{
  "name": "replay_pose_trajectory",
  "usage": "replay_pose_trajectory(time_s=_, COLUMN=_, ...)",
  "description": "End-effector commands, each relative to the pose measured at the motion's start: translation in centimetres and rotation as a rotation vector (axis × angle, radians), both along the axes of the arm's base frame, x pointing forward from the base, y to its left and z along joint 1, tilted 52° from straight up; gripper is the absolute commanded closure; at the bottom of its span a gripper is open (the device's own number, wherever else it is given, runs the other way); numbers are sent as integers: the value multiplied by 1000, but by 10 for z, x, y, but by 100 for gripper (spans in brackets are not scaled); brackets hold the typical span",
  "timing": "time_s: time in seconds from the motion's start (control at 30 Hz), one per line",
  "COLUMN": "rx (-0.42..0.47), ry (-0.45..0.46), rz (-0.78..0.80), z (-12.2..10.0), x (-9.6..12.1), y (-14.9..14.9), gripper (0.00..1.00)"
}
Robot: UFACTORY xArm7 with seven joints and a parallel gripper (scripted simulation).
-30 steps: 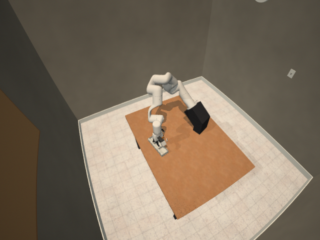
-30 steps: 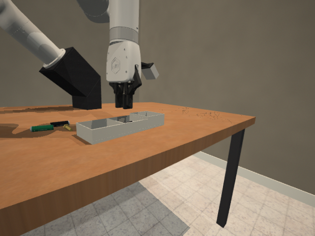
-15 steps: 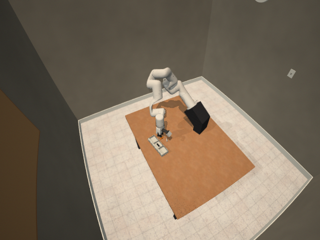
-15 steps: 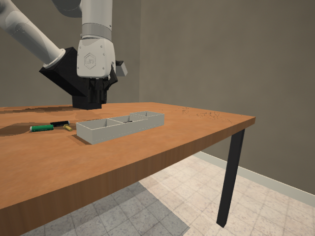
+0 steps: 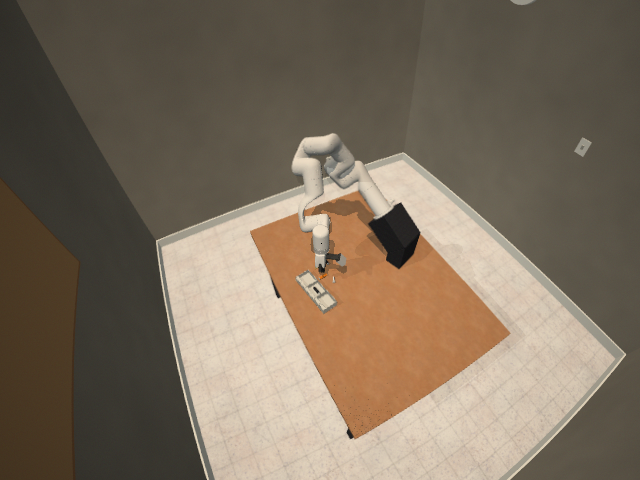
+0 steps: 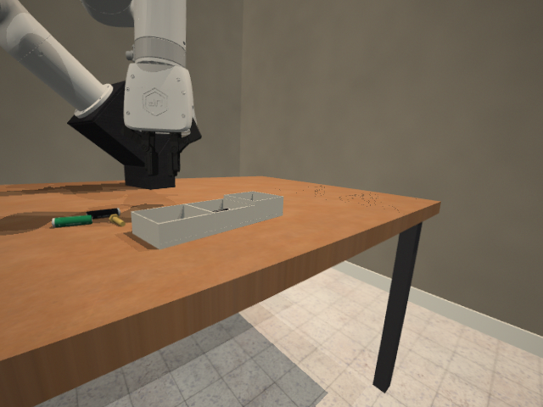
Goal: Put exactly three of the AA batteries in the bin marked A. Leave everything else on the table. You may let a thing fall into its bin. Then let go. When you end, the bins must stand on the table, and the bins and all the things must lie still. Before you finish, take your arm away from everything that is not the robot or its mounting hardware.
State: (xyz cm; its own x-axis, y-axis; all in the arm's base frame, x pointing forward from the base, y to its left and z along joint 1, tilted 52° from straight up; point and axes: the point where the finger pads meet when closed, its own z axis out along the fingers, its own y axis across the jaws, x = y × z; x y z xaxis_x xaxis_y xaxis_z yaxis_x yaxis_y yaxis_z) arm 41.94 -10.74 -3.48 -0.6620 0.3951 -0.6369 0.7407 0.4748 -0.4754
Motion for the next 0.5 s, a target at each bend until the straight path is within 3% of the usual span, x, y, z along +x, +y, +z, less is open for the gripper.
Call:
replay_pose_trajectory(time_s=0.0, rx=-12, ry=122, rz=99, z=0, x=1, y=2, gripper=72)
replay_pose_trajectory(time_s=0.27, rx=-35, ry=280, rz=232, z=0, x=1, y=2, gripper=72)
replay_pose_trajectory(time_s=0.33, rx=-35, ry=280, rz=232, z=0, x=1, y=2, gripper=72)
replay_pose_trajectory(time_s=0.37, rx=-43, ry=338, rz=279, z=0, x=1, y=2, gripper=72)
replay_pose_trajectory(time_s=0.47, rx=-49, ry=389, rz=320, z=0, x=1, y=2, gripper=72)
